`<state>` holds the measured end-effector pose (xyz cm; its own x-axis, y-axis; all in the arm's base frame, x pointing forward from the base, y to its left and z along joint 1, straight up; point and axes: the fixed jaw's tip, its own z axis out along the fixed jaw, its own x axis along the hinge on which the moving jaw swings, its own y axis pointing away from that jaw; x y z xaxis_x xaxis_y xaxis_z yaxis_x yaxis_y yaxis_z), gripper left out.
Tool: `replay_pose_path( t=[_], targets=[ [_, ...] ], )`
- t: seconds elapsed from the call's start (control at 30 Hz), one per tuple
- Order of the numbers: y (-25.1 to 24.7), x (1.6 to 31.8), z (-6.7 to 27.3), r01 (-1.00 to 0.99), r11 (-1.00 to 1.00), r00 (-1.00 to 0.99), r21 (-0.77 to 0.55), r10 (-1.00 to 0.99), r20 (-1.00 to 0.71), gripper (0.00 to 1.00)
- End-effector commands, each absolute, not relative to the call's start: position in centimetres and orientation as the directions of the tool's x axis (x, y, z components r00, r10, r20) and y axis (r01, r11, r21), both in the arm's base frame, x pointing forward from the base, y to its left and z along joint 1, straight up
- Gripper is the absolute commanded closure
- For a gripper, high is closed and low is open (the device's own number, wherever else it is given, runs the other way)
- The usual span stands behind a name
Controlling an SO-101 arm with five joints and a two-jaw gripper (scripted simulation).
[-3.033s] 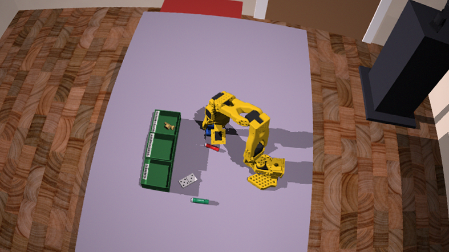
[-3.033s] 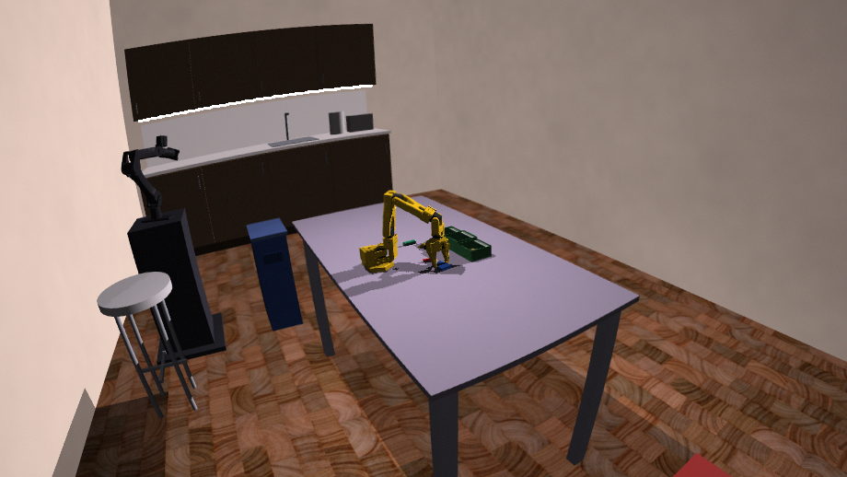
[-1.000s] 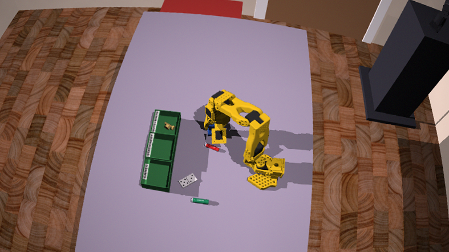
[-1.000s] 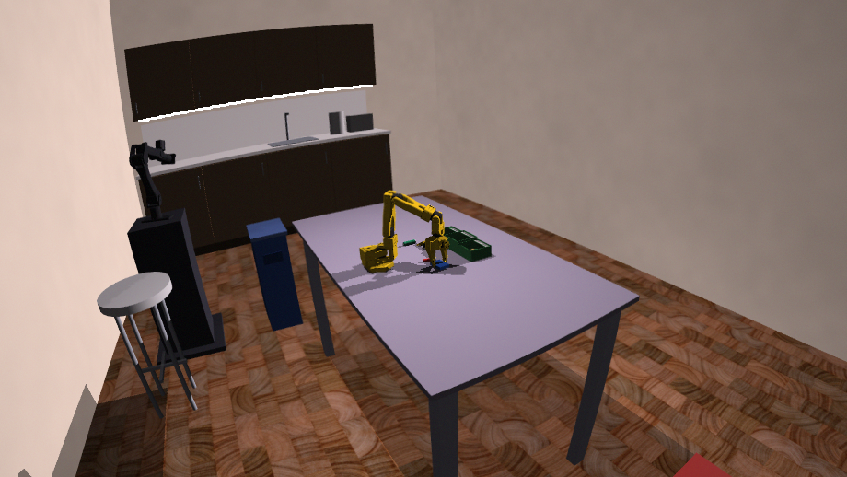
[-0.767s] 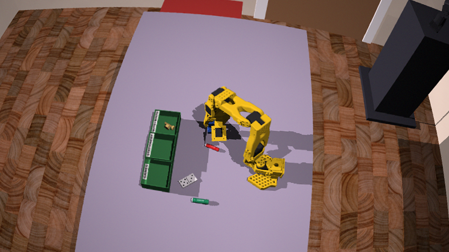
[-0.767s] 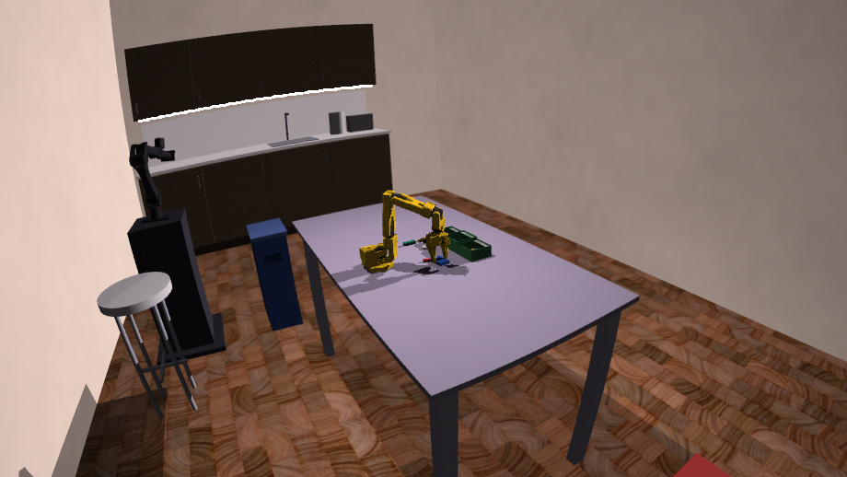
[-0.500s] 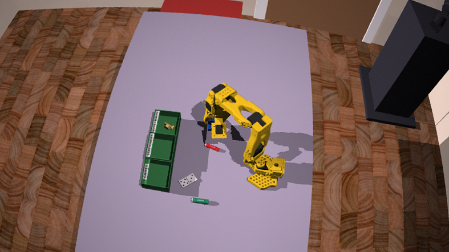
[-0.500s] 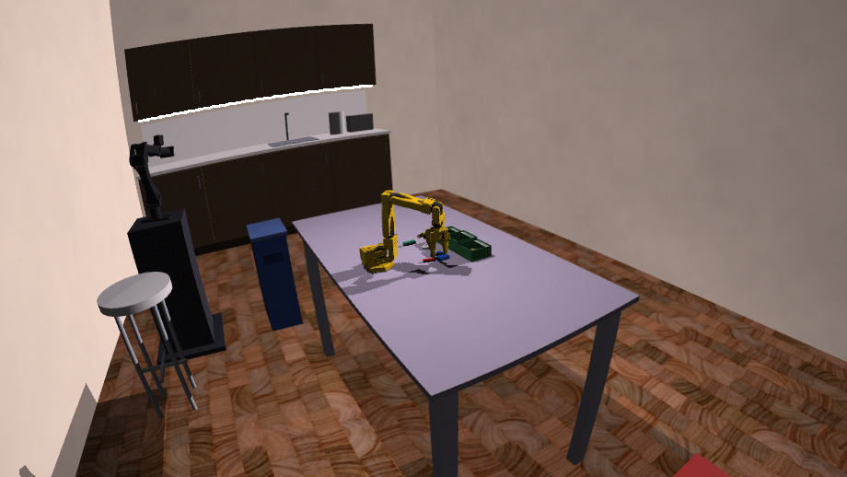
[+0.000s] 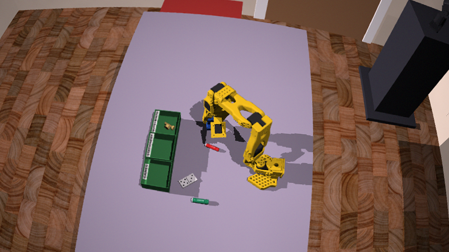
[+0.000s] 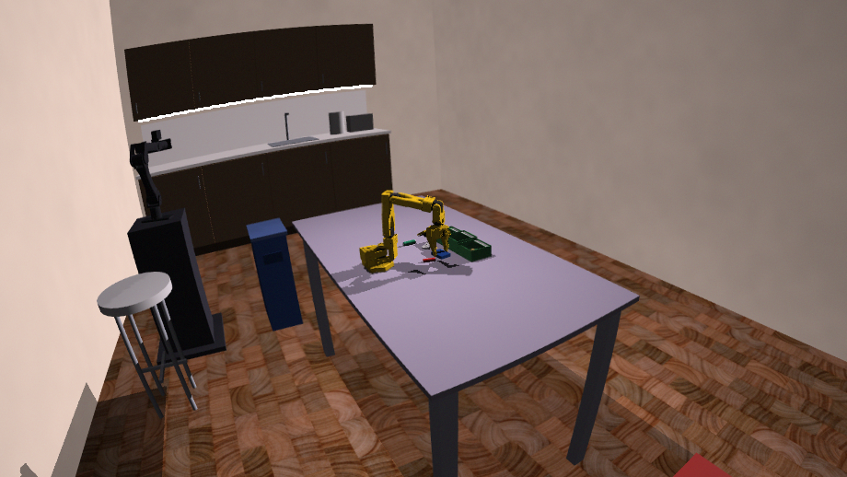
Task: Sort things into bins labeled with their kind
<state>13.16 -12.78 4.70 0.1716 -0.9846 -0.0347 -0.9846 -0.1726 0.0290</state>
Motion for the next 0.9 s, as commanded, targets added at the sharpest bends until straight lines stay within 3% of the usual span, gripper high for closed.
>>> replay_pose_path(
  t=[0.0, 0.47, 0.87],
  targets=[
    [-12.9, 14.4, 6.0, -0.972, -0.235, 0.235, -0.014, -0.972, 0.018, 1.0],
    [-11.5, 16.7, 7.0, -0.898, -0.44, 0.438, -0.027, -0.898, 0.044, 1.0],
    [-11.3, 17.0, 7.2, -0.883, -0.468, 0.467, -0.029, -0.883, 0.048, 1.0]
  ],
)
